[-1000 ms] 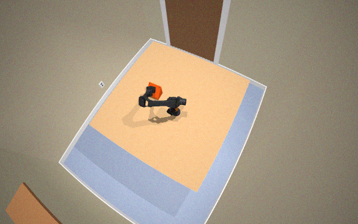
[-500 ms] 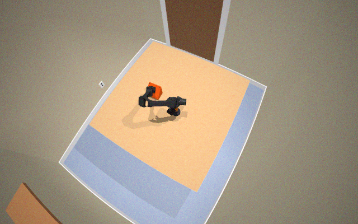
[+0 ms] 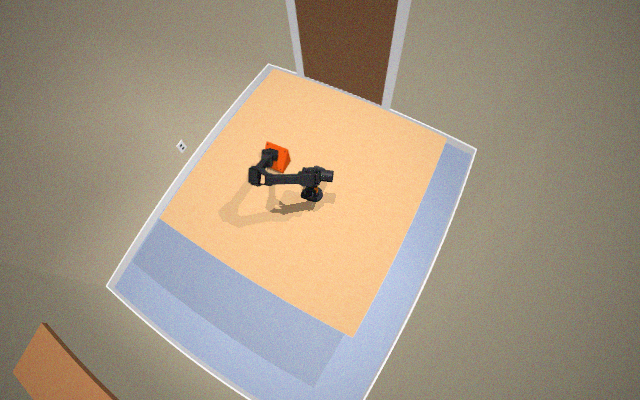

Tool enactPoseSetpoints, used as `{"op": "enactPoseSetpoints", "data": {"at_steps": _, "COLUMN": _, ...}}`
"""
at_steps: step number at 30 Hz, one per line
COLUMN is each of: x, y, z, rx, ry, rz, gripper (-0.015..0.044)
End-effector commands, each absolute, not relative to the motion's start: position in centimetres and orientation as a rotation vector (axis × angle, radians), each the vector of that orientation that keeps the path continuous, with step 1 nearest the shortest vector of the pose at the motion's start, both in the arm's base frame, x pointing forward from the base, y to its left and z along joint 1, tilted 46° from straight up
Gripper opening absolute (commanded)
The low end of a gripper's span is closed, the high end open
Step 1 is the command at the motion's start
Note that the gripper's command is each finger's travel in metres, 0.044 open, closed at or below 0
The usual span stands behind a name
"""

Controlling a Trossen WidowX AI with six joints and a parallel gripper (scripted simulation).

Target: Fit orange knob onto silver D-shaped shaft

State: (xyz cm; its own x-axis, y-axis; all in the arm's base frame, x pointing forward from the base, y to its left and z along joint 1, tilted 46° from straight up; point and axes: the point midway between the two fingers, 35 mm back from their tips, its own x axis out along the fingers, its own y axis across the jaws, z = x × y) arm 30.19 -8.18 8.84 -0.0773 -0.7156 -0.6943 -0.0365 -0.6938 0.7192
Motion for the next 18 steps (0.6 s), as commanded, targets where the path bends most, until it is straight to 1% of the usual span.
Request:
{"op": "enactPoseSetpoints", "data": {"at_steps": 1, "x": 30.25, "y": -8.26, "z": 8.75, "rx": 1.701, "ry": -0.79, "rz": -1.818, "gripper": 0.0}}
{"op": "enactPoseSetpoints", "data": {"at_steps": 18, "x": 30.21, "y": -8.51, "z": 8.81, "rx": 1.701, "ry": -0.79, "rz": -1.818, "gripper": 0.0}}
